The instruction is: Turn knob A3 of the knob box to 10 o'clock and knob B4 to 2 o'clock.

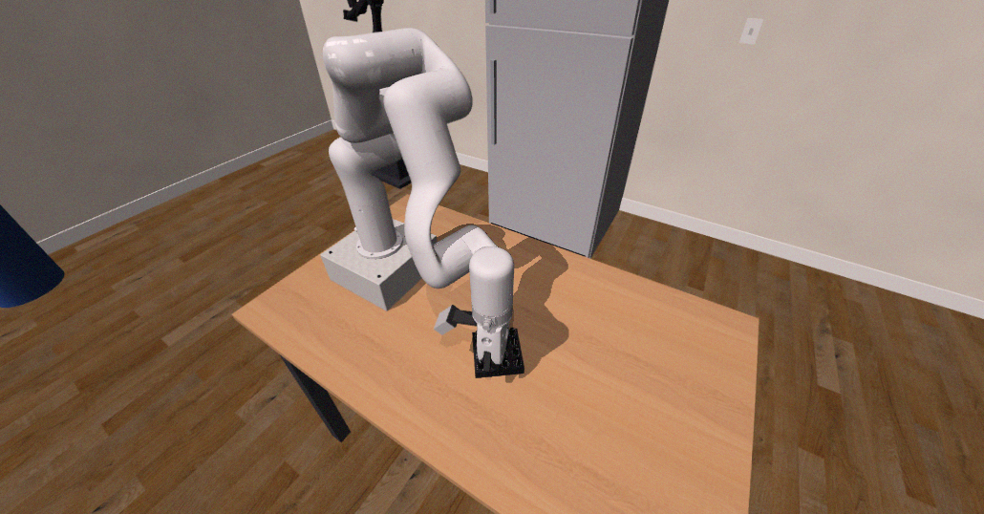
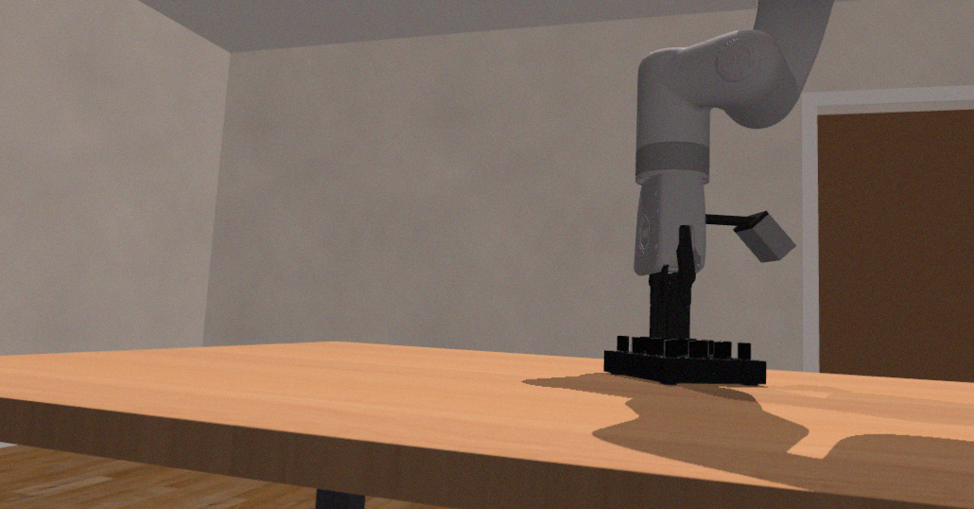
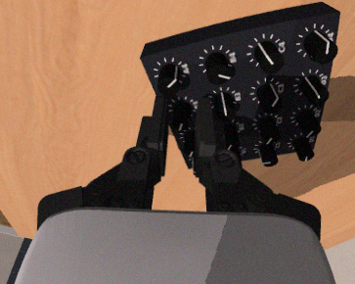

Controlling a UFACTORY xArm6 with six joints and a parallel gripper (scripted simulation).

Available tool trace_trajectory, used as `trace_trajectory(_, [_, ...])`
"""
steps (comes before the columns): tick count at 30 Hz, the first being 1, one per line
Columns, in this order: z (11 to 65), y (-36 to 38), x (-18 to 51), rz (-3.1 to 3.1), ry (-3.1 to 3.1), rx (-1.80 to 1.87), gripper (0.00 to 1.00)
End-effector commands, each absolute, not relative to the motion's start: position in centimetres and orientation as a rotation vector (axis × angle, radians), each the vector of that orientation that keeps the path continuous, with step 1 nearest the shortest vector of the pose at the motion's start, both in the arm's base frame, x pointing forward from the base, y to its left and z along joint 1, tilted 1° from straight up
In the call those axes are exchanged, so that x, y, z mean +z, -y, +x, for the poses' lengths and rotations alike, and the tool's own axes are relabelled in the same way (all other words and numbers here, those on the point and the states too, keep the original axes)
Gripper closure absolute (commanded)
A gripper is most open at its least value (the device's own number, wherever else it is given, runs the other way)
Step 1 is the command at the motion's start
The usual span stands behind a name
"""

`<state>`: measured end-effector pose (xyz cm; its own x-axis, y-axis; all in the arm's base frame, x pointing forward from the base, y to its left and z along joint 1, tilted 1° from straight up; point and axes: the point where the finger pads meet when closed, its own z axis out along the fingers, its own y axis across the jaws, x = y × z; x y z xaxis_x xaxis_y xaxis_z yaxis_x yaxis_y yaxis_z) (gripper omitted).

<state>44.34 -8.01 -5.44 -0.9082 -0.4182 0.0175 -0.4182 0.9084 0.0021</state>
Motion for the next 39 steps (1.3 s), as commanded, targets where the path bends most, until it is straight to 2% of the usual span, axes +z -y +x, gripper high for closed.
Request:
trace_trajectory(1, [44.5,8.0,-5.3,0.670,3.055,0.005,0.81])
trace_trajectory(39, [44.6,8.0,-1.7,0.670,3.055,0.005,0.81])
